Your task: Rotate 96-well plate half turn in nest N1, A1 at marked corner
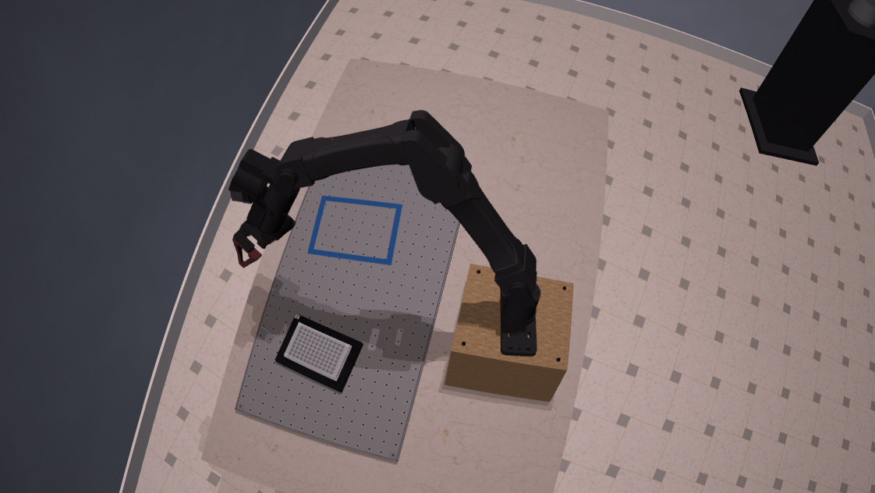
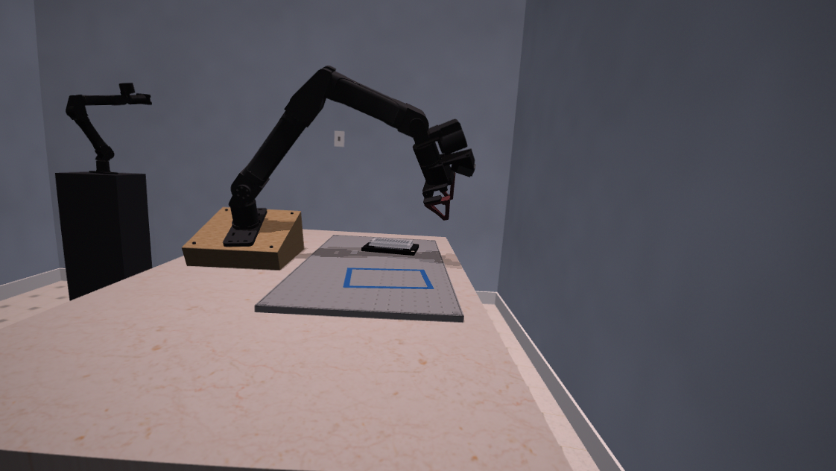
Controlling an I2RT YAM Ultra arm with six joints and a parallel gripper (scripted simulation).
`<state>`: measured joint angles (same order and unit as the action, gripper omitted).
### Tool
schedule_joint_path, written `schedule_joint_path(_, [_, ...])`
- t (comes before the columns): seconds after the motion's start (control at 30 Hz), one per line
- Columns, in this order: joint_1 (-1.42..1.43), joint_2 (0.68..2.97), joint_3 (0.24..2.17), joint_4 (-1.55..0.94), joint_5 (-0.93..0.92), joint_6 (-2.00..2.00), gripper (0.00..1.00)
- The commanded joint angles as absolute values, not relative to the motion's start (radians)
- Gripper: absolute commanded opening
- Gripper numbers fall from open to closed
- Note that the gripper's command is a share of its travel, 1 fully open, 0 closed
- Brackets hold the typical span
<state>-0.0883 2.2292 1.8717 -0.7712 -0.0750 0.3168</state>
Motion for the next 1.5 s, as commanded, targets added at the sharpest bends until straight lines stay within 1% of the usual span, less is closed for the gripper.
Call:
schedule_joint_path(0.0, [-0.042,2.183,1.819,-0.805,-0.045,0.355,1.0])
schedule_joint_path(0.1, [-0.019,2.165,1.752,-0.729,-0.036,0.376,1.0])
schedule_joint_path(0.17, [0.005,2.24,1.858,-0.841,-0.003,0.391,1.0])
schedule_joint_path(0.23, [0.026,2.272,1.904,-0.905,0.022,0.408,1.0])
schedule_joint_path(0.33, [0.034,2.264,1.879,-0.889,0.024,0.415,1.0])
schedule_joint_path(0.37, [0.041,2.221,1.813,-0.873,0.026,0.422,1.0])
schedule_joint_path(0.4, [0.054,2.24,1.884,-0.912,0.044,0.43,1.0])
schedule_joint_path(0.43, [0.067,2.297,1.915,-0.953,0.062,0.439,1.0])
schedule_joint_path(0.5, [0.09,2.329,1.957,-1.012,0.089,0.456,1.0])
schedule_joint_path(0.53, [0.098,2.319,1.93,-0.995,0.091,0.464,1.0])
schedule_joint_path(0.57, [0.105,2.275,1.862,-0.979,0.092,0.471,1.0])
schedule_joint_path(0.7, [0.136,2.245,1.769,-0.891,0.098,0.501,1.0])
schedule_joint_path(0.8, [0.177,2.339,1.889,-1.028,0.152,0.53,1.0])
schedule_joint_path(0.9, [0.189,2.348,1.896,-1.045,0.162,0.539,1.0])
schedule_joint_path(0.93, [0.196,2.303,1.829,-1.03,0.163,0.547,1.0])
schedule_joint_path(0.97, [0.211,2.334,1.892,-1.062,0.183,0.557,1.0])
schedule_joint_path(1.07, [0.253,2.403,1.943,-1.145,0.232,0.588,1.0])
schedule_joint_path(1.13, [0.268,2.348,1.85,-1.117,0.231,0.604,1.0])
schedule_joint_path(1.2, [0.284,2.331,1.803,-1.091,0.23,0.621,1.0])
schedule_joint_path(1.23, [0.3,2.35,1.818,-1.119,0.25,0.632,1.0])
schedule_joint_path(1.27, [0.316,2.399,1.878,-1.148,0.269,0.643,1.0])
schedule_joint_path(1.33, [0.345,2.426,1.9,-1.195,0.299,0.667,1.0])
schedule_joint_path(1.4, [0.362,2.371,1.81,-1.171,0.297,0.684,1.0])
schedule_joint_path(1.47, [0.362,2.371,1.81,-1.171,0.297,0.684,1.0])
